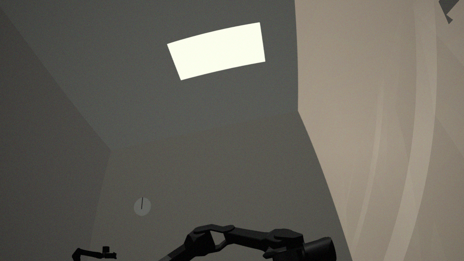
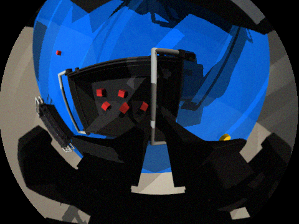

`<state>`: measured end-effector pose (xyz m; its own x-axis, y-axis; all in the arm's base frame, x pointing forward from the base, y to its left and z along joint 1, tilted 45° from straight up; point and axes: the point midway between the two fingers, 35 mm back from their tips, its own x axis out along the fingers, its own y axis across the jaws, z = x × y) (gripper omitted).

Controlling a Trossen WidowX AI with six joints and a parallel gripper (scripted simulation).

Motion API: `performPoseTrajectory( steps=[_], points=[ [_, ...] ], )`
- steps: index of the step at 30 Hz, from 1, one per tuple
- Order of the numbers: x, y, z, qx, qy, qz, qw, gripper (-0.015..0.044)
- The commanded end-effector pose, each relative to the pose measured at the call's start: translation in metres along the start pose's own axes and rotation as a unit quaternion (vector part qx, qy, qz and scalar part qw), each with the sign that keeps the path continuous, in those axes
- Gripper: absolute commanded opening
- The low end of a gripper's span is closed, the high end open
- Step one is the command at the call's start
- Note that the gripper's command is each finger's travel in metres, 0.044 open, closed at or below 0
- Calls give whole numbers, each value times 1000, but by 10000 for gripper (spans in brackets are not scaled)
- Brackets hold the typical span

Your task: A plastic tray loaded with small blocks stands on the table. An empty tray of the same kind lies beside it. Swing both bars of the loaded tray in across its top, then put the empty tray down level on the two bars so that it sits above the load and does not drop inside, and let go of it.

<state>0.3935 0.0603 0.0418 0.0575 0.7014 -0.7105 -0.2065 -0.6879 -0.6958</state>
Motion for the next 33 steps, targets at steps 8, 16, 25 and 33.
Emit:
performPoseTrajectory(
  steps=[8,16,25,33],
  points=[
    [1,1,0,2,-1,0,1000,84],
    [1,1,0,2,-1,0,1000,84],
    [-12,0,0,-7,6,3,1000,84],
    [-9,42,-9,267,3,7,964,84]
  ],
)
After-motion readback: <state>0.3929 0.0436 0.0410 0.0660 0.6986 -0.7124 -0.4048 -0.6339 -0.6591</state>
